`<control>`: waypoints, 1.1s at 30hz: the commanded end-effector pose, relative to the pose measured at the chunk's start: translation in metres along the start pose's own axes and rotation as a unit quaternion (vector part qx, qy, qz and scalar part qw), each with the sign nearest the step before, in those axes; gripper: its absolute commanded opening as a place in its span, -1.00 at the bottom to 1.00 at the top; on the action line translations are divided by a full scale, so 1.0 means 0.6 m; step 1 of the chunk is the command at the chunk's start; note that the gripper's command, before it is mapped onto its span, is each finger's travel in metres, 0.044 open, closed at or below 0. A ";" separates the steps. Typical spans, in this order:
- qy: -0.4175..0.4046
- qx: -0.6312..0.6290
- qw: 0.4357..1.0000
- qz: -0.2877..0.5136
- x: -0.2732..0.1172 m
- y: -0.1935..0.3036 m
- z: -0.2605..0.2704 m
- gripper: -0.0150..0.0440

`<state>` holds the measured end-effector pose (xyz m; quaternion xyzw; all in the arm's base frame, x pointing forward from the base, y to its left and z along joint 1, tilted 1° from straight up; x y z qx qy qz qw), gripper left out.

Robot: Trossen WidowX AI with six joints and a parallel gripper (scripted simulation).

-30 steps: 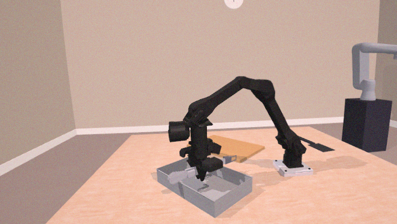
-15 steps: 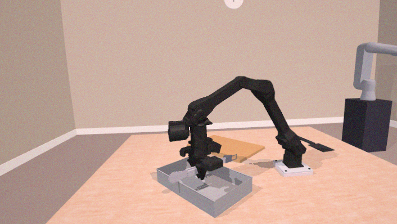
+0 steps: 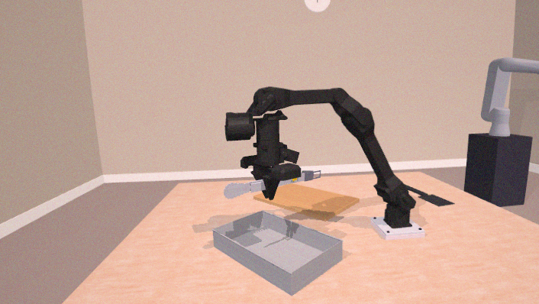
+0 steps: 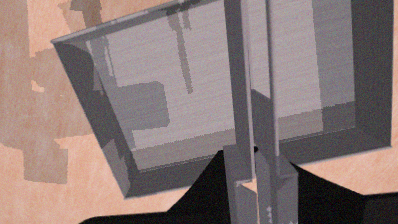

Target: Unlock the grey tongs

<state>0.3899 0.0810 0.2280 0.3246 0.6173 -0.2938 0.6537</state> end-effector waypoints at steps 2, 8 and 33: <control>0.004 0.000 1.000 -0.003 -0.008 -0.003 -0.002 -1.00; 0.002 -0.009 1.000 -0.004 -0.004 -0.007 0.007 -1.00; 0.000 -0.252 0.968 -0.009 -0.008 -0.151 0.184 -1.00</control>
Point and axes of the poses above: the point midway between the two fingers, 35 mm back from their tips, its own x axis out along the fingers, its own z axis across the jaws, y = z × x, the point moved 4 cm from there along -x, back along the fingers, and after that the axes turned 6 degrees about -x, right-handed, at the moved point
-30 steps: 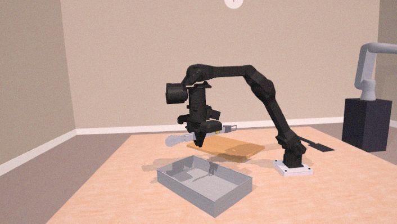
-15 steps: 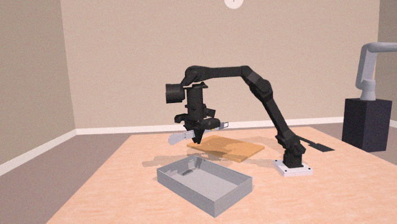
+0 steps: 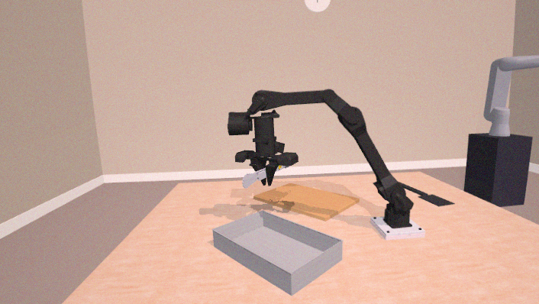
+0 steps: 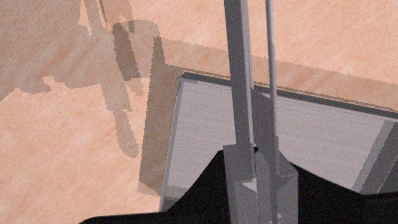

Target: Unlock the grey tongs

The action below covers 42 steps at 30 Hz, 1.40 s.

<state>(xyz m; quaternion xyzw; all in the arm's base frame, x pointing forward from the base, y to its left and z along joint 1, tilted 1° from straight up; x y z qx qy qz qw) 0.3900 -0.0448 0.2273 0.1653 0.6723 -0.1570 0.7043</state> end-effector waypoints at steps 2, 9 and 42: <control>-0.004 -0.052 0.999 0.001 -0.005 -0.046 0.012 -1.00; -0.004 -0.124 0.992 0.000 -0.005 -0.110 0.025 -1.00; -0.002 -0.360 0.933 -0.008 -0.007 -0.335 0.020 -1.00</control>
Point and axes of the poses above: the point midway between the two fingers, 35 mm back from their tips, its own x axis out along the fingers, its own z axis across the jaws, y = z × x, the point moved 4 cm from there along -x, back along the fingers, and after that the axes turned 6 degrees about -x, right-handed, at the moved point
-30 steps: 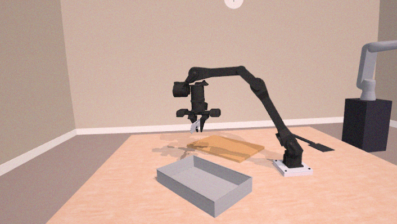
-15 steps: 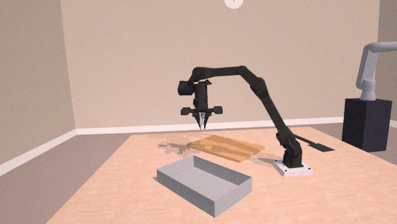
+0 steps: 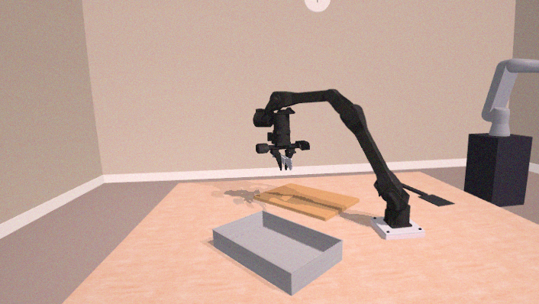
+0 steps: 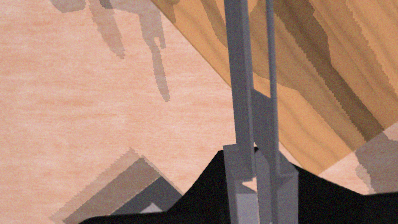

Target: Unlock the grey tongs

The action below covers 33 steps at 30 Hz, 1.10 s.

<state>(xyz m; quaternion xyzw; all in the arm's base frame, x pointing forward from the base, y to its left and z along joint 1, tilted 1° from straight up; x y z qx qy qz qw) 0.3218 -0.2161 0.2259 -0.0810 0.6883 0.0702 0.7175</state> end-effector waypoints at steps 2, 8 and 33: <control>-0.002 -0.051 0.999 -0.004 -0.004 -0.031 -0.036 -1.00; -0.001 -0.112 0.994 -0.005 -0.004 -0.064 -0.081 -1.00; 0.006 -0.306 0.952 -0.004 -0.005 -0.142 -0.243 -1.00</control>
Point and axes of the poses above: the point midway between the two fingers, 35 mm back from their tips, its own x axis out along the fingers, its own z axis across the jaws, y = z × x, the point moved 4 cm from there along -x, back along the fingers, and after that the axes turned 6 degrees about -x, right-handed, at the moved point
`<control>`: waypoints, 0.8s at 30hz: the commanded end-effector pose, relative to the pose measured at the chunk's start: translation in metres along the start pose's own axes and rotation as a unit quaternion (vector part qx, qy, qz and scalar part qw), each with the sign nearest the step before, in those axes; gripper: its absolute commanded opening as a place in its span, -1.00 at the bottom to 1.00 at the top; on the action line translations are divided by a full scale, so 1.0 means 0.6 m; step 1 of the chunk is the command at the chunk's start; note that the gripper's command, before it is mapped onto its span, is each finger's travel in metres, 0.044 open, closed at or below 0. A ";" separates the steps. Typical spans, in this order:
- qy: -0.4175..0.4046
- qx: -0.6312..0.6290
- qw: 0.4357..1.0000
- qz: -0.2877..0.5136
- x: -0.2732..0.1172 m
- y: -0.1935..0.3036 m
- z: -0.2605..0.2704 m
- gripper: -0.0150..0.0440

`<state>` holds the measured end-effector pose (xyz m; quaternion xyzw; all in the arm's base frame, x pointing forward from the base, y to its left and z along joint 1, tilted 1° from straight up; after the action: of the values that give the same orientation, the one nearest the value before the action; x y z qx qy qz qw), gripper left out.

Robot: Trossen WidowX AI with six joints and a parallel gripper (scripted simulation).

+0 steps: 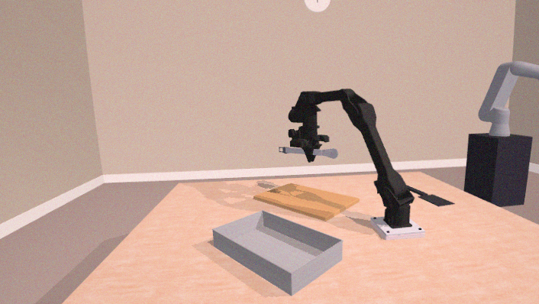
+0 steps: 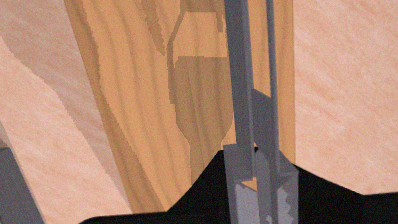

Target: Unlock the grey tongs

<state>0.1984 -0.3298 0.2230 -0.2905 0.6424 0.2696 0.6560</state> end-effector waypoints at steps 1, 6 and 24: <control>-0.001 -0.011 1.000 -0.004 -0.003 0.001 -0.001 -1.00; -0.001 -0.010 1.000 -0.005 -0.003 0.000 -0.001 -1.00; 0.005 0.007 0.992 -0.124 0.010 -0.007 -0.012 -1.00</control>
<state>0.1983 -0.3373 0.2134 -0.3495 0.6153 0.2045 0.6763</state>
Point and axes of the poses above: the point midway between the two fingers, 35 mm back from their tips, its own x axis out along the fingers, its own z axis across the jaws, y = z × x, the point moved 4 cm from there along -x, back along the fingers, and after that the axes turned 6 degrees about -x, right-handed, at the moved point
